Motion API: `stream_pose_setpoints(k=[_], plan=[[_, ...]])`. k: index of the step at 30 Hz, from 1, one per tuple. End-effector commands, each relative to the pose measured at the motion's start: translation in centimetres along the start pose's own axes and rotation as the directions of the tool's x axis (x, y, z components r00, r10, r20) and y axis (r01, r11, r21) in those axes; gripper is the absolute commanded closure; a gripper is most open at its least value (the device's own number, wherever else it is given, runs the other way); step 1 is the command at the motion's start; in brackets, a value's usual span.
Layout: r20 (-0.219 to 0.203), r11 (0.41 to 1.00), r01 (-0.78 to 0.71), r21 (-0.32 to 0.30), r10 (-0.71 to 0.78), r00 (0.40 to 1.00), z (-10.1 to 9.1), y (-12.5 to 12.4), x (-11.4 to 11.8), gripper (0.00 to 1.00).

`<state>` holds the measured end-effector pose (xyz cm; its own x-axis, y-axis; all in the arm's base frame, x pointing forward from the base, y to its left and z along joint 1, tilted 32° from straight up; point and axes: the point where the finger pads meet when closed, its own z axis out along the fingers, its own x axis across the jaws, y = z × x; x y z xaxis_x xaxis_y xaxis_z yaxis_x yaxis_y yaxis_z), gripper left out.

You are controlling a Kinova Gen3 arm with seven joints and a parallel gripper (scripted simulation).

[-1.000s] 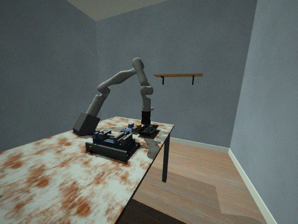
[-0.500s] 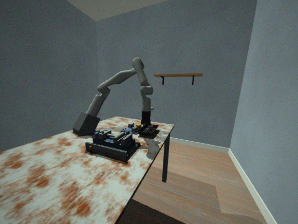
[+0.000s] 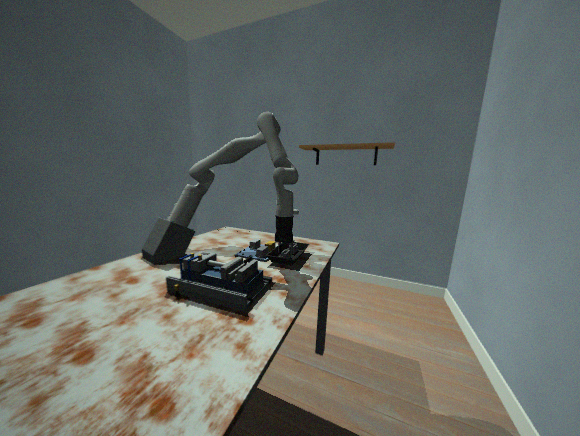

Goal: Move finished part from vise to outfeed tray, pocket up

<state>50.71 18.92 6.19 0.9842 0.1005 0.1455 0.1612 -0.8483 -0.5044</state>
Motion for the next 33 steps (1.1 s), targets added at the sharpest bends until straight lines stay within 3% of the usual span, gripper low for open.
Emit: stream_pose_setpoints(k=[1,15,26,28,33], plan=[[-0.002,1.000,0.000,-0.001,0.000,1.000,-0.1,0.0,0.1,0.00],[-0.002,1.000,0.000,-0.001,0.000,1.000,-1.3,0.0,0.1,0.00],[-0.002,1.000,0.000,-0.001,0.000,1.000,-6.6,0.0,0.1,0.00],[-0.002,1.000,0.000,-0.001,0.000,1.000,-6.6,0.0,0.1,0.00],[-0.002,1.000,0.000,-0.001,0.000,1.000,-9.4,0.0,0.1,0.00]])
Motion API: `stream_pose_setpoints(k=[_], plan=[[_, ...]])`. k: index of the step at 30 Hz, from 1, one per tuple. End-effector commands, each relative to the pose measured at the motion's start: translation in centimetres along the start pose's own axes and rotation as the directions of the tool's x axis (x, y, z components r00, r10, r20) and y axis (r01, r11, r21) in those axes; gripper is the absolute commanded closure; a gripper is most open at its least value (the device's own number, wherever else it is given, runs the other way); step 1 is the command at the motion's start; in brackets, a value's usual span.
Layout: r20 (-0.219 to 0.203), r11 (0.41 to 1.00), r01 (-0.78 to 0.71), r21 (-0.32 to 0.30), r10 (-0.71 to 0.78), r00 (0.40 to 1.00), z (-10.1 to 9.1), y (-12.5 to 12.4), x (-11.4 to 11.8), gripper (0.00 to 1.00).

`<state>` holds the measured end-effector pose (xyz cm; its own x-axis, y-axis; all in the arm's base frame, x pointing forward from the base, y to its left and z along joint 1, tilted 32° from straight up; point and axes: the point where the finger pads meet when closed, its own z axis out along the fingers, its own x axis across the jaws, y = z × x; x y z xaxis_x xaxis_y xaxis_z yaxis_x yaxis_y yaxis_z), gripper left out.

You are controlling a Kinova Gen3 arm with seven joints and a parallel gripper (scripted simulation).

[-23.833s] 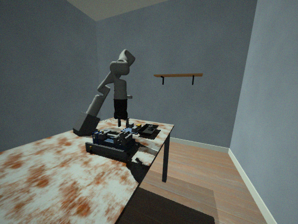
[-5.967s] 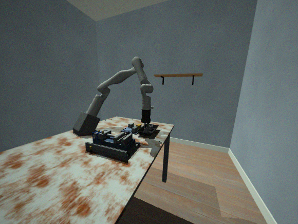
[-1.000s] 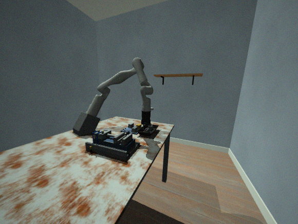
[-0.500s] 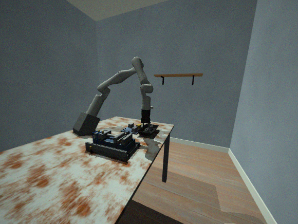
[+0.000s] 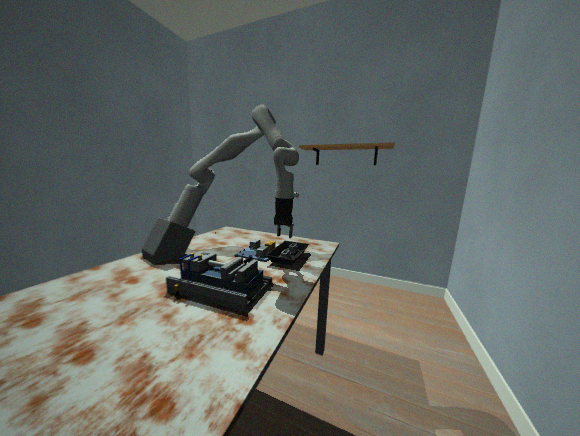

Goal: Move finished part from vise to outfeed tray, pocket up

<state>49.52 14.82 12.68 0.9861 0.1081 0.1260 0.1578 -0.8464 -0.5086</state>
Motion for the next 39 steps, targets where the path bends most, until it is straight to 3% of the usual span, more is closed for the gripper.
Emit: stream_pose_setpoints(k=[1,10,21,22,39], plan=[[-0.023,1.000,0.004,-0.005,-0.004,1.000,-2.2,0.0,0.6,0.00],[-0.023,1.000,0.004,-0.005,-0.004,1.000,-5.7,0.0,0.6,0.00],[-0.023,1.000,0.004,-0.005,-0.004,1.000,-6.5,0.0,0.5,0.00],[-0.023,1.000,0.004,-0.005,-0.004,1.000,-6.5,0.0,0.5,1.00],[-0.023,1.000,0.004,-0.005,-0.004,1.000,-6.5,0.0,0.5,1.00]])
